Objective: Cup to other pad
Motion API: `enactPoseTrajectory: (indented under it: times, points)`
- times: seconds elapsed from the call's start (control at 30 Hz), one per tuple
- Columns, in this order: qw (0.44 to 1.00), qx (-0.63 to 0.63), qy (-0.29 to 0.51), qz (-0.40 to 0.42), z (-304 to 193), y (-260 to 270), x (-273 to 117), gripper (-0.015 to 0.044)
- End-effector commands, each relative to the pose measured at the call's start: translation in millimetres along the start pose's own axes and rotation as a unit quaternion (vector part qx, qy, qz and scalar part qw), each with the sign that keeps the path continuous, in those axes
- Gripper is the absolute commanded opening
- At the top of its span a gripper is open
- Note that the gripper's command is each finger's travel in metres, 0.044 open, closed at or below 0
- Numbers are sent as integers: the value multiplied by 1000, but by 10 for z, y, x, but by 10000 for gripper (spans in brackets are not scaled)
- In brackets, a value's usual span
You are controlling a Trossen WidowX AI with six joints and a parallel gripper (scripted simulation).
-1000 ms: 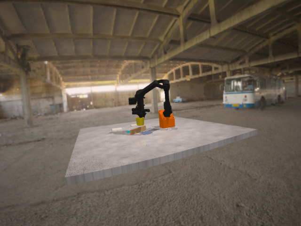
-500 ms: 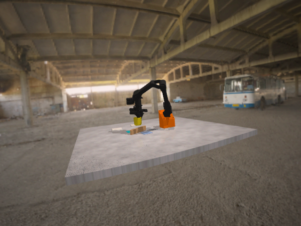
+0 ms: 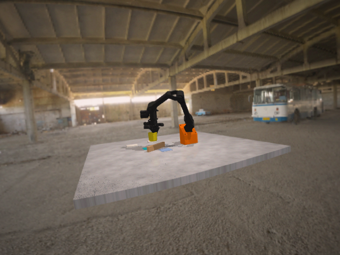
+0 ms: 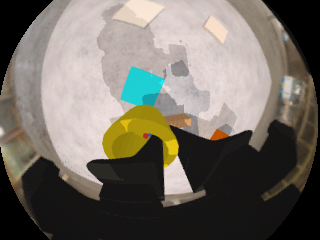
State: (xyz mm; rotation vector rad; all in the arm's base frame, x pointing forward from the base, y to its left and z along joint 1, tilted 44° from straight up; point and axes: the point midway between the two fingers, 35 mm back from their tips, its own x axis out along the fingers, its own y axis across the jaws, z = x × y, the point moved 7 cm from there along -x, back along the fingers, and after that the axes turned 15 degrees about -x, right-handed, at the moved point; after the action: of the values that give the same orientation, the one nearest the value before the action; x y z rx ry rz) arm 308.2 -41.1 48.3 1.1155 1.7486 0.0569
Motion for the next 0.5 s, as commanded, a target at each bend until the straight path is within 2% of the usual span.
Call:
enactPoseTrajectory:
  times: [0.0,0.47]
  points:
    - [1000,-1,-3,-2,95,-21,-23,0]
    - [1000,-2,-4,-2,347,-70,-43,0]
